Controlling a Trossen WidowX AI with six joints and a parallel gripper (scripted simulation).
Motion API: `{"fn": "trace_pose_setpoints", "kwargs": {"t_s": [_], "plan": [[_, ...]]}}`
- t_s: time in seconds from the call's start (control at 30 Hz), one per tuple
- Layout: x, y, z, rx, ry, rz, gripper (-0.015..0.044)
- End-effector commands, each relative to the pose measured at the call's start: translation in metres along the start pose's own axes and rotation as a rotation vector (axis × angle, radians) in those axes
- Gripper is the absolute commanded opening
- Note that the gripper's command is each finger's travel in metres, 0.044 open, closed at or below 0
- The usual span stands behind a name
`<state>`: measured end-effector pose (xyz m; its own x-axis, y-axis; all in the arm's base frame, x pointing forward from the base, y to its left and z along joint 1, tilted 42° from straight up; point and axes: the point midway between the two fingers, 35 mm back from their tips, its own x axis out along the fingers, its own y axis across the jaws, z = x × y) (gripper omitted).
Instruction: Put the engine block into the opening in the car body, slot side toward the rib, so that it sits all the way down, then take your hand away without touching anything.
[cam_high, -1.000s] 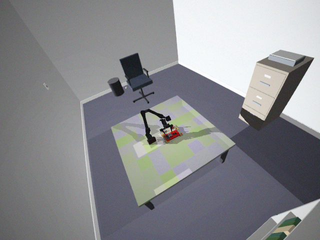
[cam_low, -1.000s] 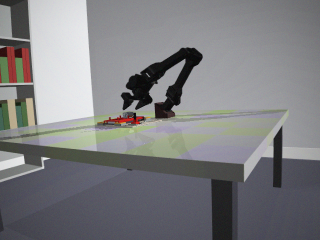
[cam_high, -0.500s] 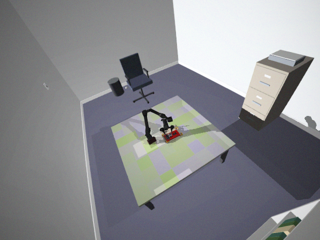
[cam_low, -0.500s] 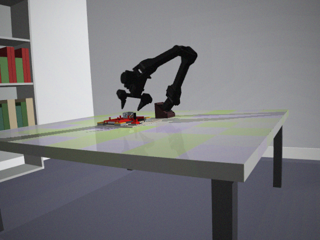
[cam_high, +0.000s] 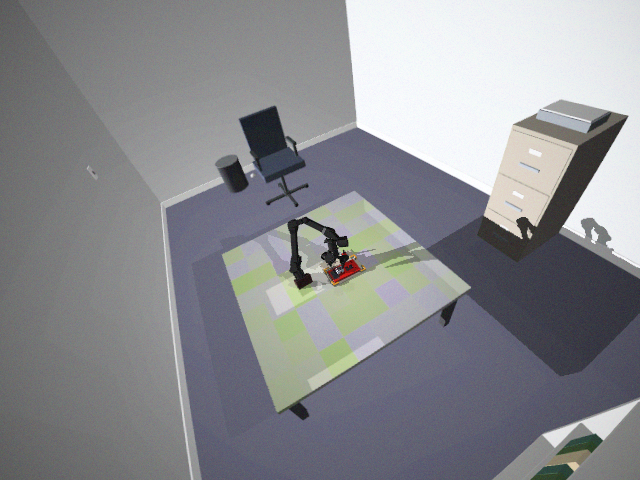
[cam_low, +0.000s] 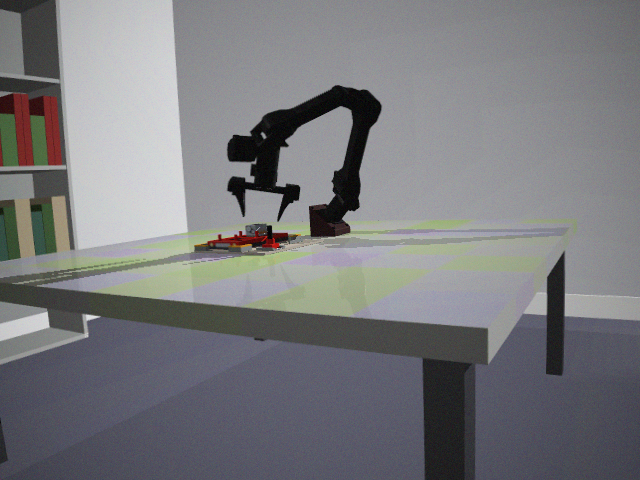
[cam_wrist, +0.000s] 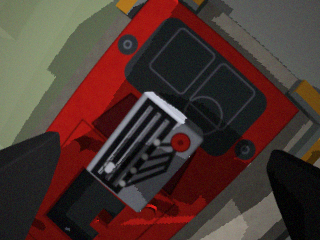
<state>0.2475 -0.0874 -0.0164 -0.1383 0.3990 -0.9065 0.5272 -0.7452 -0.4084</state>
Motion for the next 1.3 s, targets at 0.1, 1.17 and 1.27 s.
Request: {"fn": "trace_pose_setpoints", "kwargs": {"t_s": [0.1, 1.17, 1.27], "plan": [[-0.006, 0.005, 0.000, 0.214, 0.087, -0.095, 0.0440], [0.002, 0.021, 0.002, 0.551, 0.208, -0.264, 0.0440], [0.007, 0.020, 0.001, 0.551, 0.208, -0.264, 0.0440]]}}
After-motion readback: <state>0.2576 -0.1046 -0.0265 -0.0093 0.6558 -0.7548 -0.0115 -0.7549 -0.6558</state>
